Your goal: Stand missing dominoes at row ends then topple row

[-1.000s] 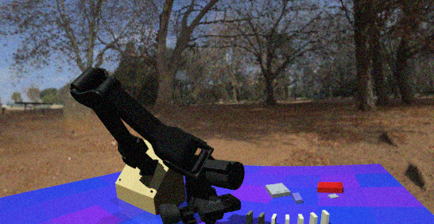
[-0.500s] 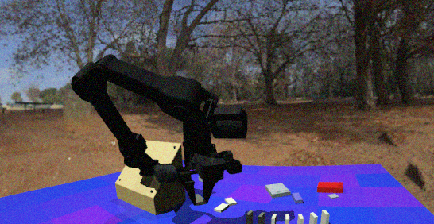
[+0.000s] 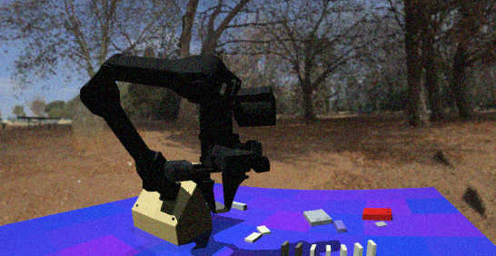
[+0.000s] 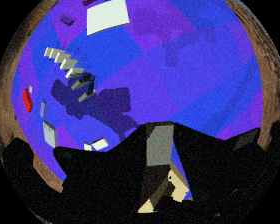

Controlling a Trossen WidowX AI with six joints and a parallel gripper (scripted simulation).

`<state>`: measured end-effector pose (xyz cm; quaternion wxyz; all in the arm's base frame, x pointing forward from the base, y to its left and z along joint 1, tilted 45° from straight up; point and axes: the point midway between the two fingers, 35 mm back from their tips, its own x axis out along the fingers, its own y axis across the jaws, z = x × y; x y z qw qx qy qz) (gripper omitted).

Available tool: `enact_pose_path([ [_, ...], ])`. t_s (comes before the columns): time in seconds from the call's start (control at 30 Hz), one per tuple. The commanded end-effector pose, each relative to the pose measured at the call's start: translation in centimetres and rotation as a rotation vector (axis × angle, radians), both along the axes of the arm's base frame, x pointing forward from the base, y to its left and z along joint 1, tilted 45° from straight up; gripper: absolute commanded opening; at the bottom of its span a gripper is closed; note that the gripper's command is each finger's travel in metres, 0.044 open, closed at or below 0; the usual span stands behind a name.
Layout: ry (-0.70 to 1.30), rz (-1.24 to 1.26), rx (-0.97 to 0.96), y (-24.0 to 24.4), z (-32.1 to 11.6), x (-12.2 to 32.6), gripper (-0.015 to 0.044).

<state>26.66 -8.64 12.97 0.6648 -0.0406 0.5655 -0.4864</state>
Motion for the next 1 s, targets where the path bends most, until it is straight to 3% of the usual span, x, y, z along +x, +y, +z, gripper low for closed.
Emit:
enact_pose_path([
  [0.0, 0.097, 0.121, 0.028, -3.3, 3.9, -0.4, 0.0107],
  [0.33, 0.319, 0.339, 0.041, -8.6, 9.7, -3.3, 0.0107],
  [0.73, 0.319, 0.342, 0.043, -8.7, 9.7, -3.3, 0.0107],
  [0.97, 0.171, 0.343, 0.126, -9.5, 7.1, -2.6, 0.0107],
])
